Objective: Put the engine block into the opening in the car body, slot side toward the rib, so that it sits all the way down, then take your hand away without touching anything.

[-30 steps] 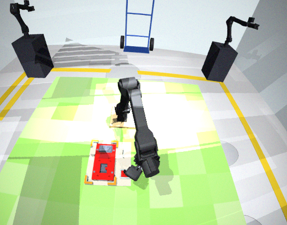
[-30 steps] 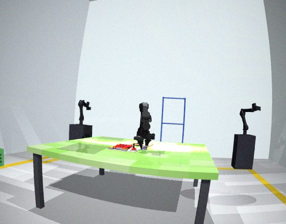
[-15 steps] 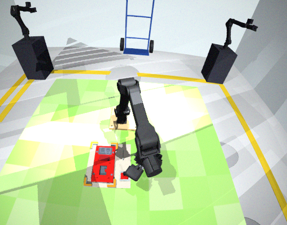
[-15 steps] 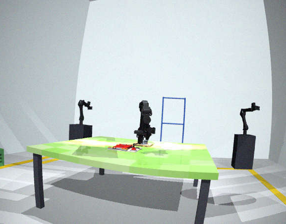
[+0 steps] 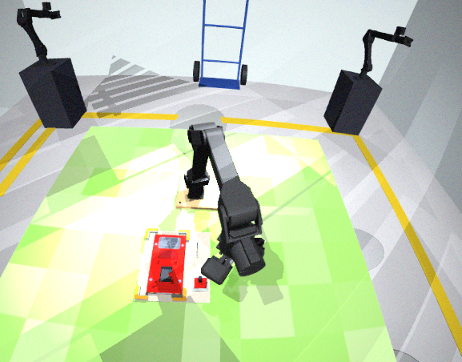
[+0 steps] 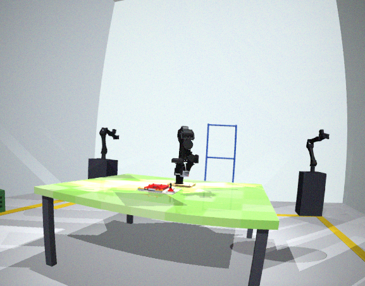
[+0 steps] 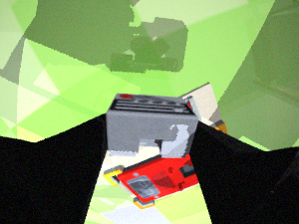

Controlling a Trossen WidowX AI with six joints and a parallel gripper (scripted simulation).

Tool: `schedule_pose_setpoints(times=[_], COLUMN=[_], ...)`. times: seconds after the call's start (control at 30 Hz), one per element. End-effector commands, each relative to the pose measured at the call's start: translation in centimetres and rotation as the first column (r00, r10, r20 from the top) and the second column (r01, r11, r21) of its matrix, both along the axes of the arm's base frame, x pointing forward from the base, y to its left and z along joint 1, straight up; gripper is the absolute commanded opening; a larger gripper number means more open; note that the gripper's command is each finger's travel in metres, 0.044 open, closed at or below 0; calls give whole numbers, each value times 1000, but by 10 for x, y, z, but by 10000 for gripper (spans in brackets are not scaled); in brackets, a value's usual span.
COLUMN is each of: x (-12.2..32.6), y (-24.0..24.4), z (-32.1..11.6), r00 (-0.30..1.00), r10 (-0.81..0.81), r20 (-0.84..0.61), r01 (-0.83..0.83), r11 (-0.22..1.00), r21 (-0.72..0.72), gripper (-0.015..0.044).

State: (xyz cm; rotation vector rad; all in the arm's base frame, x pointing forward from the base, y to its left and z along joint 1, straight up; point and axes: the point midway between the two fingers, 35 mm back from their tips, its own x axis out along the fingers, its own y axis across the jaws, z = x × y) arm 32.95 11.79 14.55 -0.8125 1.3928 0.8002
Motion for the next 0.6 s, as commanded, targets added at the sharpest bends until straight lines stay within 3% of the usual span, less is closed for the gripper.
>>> schedule_pose_setpoints(times=[0.0,0.57], x=[-2,-4], y=[0,16], z=[13,4], r00=[1000,1000], r10=[-3,-2], r20=[5,23], r01=[3,1], r11=[1000,999], r21=[5,35], gripper=[0,0])
